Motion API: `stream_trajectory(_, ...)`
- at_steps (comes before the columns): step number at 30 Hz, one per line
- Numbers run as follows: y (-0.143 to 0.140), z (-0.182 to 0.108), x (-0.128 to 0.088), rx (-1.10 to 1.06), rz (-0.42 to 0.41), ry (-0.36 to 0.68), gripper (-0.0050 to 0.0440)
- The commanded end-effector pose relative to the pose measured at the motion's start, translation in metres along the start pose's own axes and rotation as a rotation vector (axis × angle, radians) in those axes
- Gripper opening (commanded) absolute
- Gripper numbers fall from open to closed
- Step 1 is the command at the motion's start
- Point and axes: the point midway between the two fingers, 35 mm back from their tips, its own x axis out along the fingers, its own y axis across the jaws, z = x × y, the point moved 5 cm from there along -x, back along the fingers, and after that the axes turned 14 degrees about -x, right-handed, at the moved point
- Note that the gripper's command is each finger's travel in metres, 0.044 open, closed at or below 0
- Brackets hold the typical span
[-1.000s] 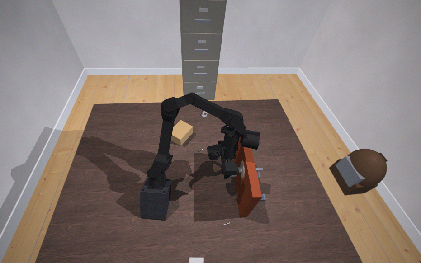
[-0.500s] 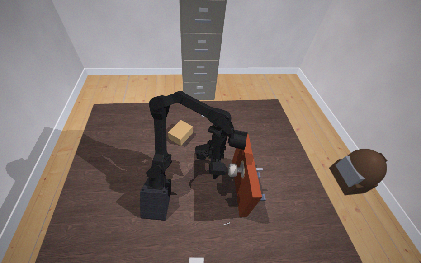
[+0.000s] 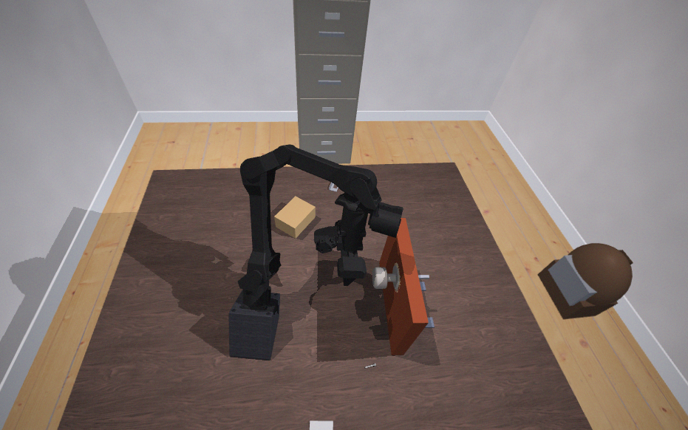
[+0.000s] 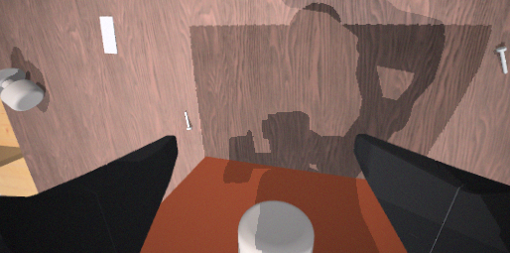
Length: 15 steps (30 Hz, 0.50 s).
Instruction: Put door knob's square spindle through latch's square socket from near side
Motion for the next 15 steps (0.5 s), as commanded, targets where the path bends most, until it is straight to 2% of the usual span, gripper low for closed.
stream_trajectory(1,0.004,0.001,-0.013,-0.008,0.003,0.003,0.0440)
stream_trajectory(7,0.011,0.002,-0.027,0.001,-0.006,-0.008,0.0440)
stream_trajectory(15,0.012,0.011,-0.049,0.001,0.062,0.070,0.0440)
